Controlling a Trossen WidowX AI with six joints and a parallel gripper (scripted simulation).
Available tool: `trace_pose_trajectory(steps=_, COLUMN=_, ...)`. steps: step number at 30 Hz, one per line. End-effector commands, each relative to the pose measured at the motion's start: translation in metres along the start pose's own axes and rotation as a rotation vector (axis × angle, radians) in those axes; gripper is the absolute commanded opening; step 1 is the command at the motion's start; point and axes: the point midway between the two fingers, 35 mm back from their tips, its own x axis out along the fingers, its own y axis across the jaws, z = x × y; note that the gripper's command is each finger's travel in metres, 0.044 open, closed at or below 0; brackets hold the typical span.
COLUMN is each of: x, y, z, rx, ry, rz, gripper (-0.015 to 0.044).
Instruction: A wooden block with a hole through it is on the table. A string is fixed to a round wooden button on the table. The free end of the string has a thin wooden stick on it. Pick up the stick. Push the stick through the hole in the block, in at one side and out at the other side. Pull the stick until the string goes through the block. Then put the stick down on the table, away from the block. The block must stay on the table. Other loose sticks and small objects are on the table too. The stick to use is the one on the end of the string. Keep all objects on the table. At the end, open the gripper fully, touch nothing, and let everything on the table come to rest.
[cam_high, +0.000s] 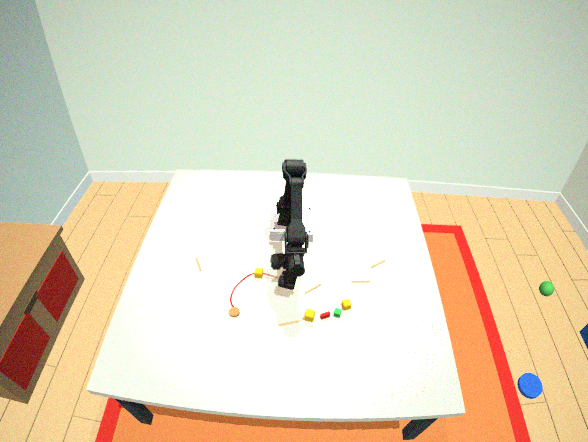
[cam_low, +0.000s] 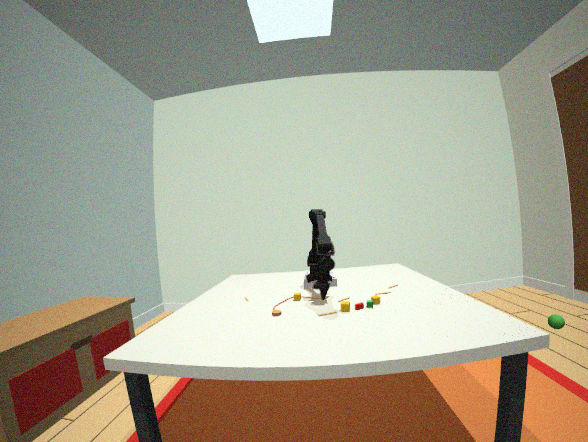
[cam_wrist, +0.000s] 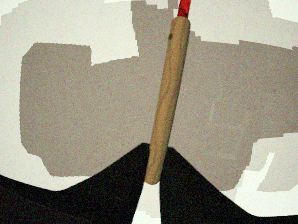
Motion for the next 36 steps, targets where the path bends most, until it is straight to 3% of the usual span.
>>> trace_pose_trajectory(steps=1, x=0.003, y=0.001, z=-0.003, rx=-0.001, ry=0.006, rz=-0.001, gripper=0.0)
trace_pose_trajectory(steps=28, x=0.003, y=0.001, z=-0.003, rx=-0.001, ry=0.006, rz=-0.001, gripper=0.0)
trace_pose_trajectory(steps=36, x=-0.01, y=0.002, z=0.0, rx=0.0, ry=0.0, rz=0.002, gripper=0.021)
